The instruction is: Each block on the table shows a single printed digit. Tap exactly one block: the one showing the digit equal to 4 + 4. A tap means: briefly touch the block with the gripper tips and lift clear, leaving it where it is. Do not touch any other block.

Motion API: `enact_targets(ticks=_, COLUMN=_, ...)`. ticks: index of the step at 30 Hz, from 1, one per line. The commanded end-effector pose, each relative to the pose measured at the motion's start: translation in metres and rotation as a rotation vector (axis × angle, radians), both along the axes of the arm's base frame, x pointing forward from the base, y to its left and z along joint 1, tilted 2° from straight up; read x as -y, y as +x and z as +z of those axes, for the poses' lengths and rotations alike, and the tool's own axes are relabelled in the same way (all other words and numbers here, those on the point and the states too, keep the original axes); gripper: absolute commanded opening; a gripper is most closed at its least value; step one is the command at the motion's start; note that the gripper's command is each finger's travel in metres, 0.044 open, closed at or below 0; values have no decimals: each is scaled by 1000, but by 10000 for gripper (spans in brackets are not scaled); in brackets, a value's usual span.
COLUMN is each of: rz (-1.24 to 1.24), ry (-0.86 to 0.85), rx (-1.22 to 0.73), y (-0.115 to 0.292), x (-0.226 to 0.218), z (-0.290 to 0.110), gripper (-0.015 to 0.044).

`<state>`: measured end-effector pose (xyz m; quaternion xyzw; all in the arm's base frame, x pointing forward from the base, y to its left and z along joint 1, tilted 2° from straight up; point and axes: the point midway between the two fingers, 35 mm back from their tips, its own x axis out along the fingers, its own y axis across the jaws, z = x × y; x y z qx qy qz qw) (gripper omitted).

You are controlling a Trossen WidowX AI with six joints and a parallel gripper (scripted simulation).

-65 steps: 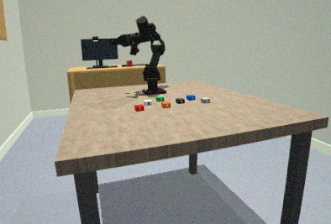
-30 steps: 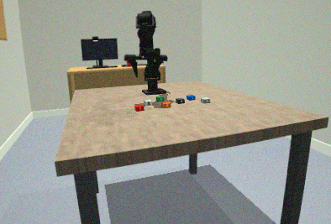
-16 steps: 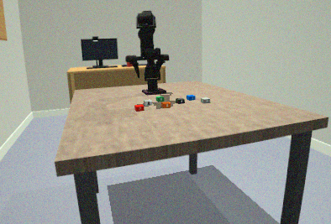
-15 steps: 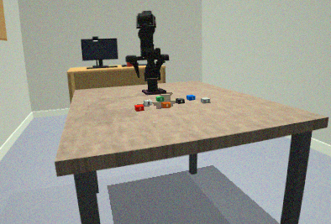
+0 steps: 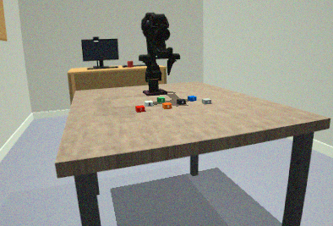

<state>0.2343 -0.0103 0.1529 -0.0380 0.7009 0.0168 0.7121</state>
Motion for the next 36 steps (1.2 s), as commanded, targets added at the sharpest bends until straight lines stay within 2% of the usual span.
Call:
enact_targets(ticks=1, rz=-14, ry=-1, rx=0, y=-11, x=-7, z=-2, gripper=400)
enact_targets(ticks=20, rz=-14, ry=-1, rx=0, y=-10, x=-9, z=-2, gripper=400)
enact_targets(ticks=23, rz=-14, ry=1, rx=1, y=1, x=-35, z=-2, gripper=400)
enact_targets(ticks=31, rz=-14, ry=9, rx=2, y=12, x=-139, z=-5, gripper=400)
enact_targets(ticks=36, rz=-14, ry=10, rx=1, y=11, x=-149, z=-5, gripper=400)
